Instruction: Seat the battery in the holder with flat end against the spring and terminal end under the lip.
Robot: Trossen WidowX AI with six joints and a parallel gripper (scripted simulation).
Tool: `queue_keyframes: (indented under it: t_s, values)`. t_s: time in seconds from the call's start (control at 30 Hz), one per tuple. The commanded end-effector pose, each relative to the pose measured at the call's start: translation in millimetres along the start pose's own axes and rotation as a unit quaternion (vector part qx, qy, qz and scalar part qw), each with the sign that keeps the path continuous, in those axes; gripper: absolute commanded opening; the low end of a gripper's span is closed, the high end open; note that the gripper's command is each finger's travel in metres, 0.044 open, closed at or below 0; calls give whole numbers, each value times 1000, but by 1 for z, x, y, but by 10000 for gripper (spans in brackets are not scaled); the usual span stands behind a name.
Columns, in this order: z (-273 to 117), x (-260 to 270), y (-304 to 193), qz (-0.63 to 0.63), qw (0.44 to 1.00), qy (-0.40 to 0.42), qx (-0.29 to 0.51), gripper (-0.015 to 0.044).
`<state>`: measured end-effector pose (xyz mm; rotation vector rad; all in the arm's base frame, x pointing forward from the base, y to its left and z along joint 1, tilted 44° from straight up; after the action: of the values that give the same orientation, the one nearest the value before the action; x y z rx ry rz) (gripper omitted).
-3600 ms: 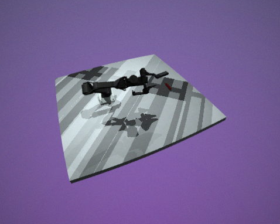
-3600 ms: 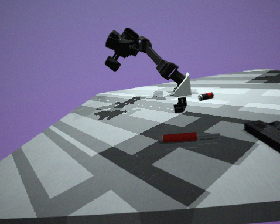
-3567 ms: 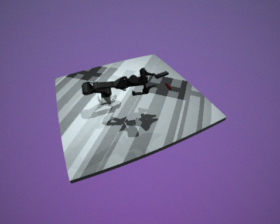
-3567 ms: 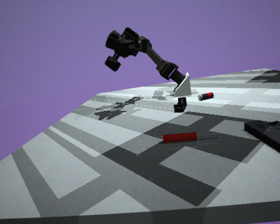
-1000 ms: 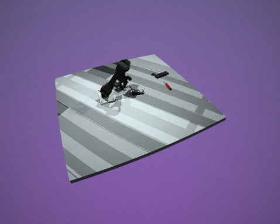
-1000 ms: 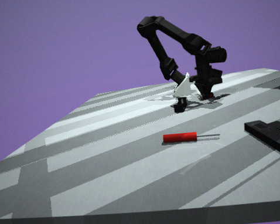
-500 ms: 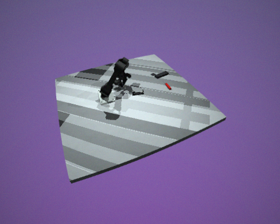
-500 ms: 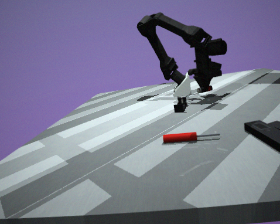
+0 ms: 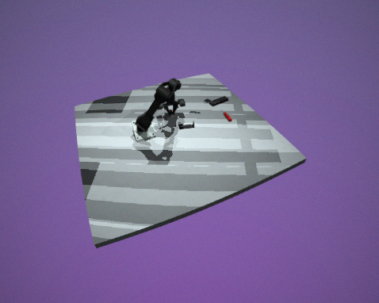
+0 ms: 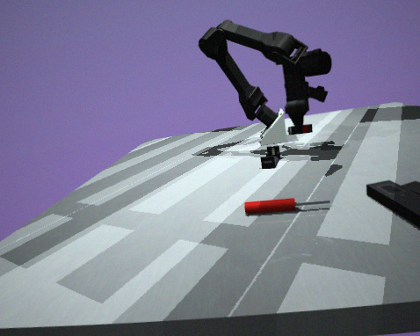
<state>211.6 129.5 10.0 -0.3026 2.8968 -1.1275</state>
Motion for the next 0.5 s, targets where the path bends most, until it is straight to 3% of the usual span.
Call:
queue_keyframes:
  t_s: [0.0,0.23,0.47]
  values:
    - [-6,-12,-12,106,994,-5,-3,86]
    - [-12,-30,-36,314,949,-6,-5,86]
    - [-17,-46,-63,508,861,-6,-6,86]
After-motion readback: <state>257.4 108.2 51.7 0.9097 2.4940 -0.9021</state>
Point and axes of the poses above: the point midway between the two fingers, 35 mm back from their tips, its own z axis out along the fingers, its own x axis across the jaws, y = z × x, the point moved 5 cm from there along -z, back along the fingers, and after that the axes turned 14 degrees about -z, right-handed, at the moved point
